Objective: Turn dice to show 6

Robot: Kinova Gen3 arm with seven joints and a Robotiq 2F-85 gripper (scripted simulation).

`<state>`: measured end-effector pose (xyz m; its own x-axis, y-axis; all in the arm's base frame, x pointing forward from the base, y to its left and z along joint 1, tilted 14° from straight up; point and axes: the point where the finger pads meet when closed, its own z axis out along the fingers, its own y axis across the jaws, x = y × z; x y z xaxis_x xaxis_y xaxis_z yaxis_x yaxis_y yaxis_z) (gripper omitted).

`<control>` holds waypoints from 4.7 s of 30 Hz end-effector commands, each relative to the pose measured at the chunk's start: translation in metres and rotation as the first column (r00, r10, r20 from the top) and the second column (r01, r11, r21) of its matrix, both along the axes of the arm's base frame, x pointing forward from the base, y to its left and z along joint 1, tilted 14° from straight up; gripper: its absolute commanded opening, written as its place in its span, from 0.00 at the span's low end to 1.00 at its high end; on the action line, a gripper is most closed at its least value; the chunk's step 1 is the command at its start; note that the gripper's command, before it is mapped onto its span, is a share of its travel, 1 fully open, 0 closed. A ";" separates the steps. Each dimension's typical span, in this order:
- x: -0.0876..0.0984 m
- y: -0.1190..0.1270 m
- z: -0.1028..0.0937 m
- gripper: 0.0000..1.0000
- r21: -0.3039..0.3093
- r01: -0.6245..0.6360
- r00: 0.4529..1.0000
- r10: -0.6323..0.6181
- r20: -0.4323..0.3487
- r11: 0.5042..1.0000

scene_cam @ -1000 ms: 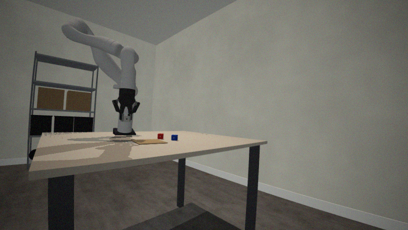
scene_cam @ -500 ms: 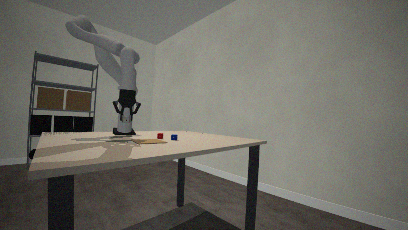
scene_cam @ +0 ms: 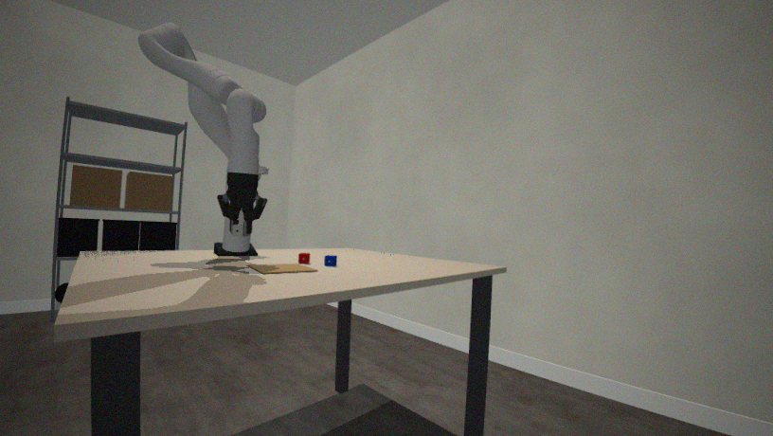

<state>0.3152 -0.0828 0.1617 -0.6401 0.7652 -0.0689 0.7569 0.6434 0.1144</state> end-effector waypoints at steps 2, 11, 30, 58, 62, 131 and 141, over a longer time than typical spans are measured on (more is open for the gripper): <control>0.008 0.000 0.003 0.26 0.018 0.153 0.988 -0.153 0.002 0.988; 0.023 -0.007 0.004 0.26 0.076 0.546 0.837 -0.546 -0.017 0.834; 0.051 -0.028 0.013 0.26 0.167 0.929 0.343 -0.937 -0.061 0.330; 0.066 -0.042 0.020 0.26 0.214 0.976 0.059 -0.994 -0.097 0.037; 0.066 -0.042 0.020 0.26 0.214 0.976 0.058 -0.994 -0.097 0.036; 0.064 -0.044 0.015 0.26 0.820 0.534 0.505 -0.700 -0.505 -0.207; 0.067 -0.045 0.003 0.26 0.820 0.534 0.505 -0.700 -0.505 -0.207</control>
<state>0.3796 -0.1262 0.1696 0.1369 0.3347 0.9323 0.6489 -0.7414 0.1708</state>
